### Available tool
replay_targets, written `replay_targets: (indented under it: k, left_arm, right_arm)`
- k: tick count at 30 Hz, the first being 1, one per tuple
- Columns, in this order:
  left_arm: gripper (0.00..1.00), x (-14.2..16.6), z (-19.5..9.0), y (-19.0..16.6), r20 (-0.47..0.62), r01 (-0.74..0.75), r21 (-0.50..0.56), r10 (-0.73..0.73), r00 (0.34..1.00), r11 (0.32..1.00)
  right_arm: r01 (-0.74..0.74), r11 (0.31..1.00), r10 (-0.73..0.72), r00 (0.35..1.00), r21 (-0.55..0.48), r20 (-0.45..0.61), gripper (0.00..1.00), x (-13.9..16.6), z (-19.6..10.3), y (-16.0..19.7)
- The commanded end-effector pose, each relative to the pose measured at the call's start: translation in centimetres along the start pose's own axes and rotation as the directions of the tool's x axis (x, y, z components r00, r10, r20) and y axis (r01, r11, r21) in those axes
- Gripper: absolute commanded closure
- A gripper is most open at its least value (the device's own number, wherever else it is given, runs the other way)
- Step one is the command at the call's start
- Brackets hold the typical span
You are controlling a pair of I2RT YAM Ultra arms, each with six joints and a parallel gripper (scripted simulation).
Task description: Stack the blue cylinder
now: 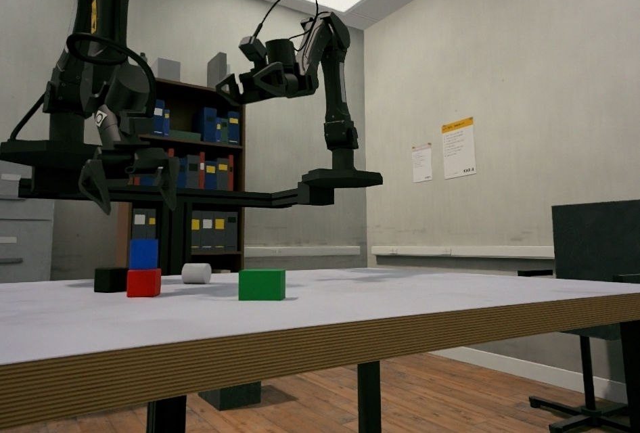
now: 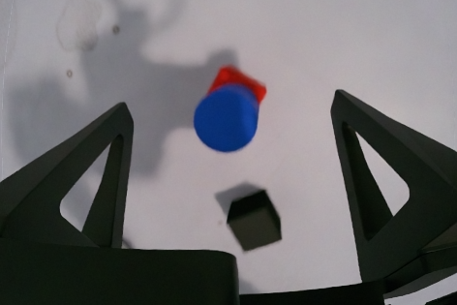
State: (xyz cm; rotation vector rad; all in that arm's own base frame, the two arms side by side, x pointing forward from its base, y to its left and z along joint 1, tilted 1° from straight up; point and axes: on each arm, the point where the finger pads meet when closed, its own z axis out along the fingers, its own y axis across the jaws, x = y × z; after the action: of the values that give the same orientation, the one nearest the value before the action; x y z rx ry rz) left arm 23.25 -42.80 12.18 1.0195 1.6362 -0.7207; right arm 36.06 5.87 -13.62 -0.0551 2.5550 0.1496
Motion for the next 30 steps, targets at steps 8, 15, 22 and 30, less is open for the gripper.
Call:
replay_targets:
  k: [8,15,22,30]
  left_arm:
    - [0.0,-0.5,-0.2,-0.2,0.024,0.003,-0.001,-0.003,1.0,1.0]
    - [0.0,-0.5,-0.2,-0.2,0.024,0.003,-0.001,-0.003,1.0,1.0]
    - [0.0,-0.5,-0.2,-0.2,0.024,0.003,-0.001,-0.003,1.0,1.0]
    - [0.0,-1.0,-0.1,0.0,0.036,0.004,-0.006,-0.004,0.999,1.0]
  right_arm:
    - [0.221,0.975,-0.219,0.939,0.021,0.267,0.0,-0.6,-0.4,1.2]
    - [0.242,0.97,-0.239,0.935,0.021,0.263,0.0,0.4,-0.3,1.2]
    - [0.233,0.972,-0.229,0.944,0.013,0.236,0.0,1.2,-0.1,1.2]
    - [0.233,0.972,-0.229,0.944,0.013,0.237,0.0,1.1,-0.1,1.2]
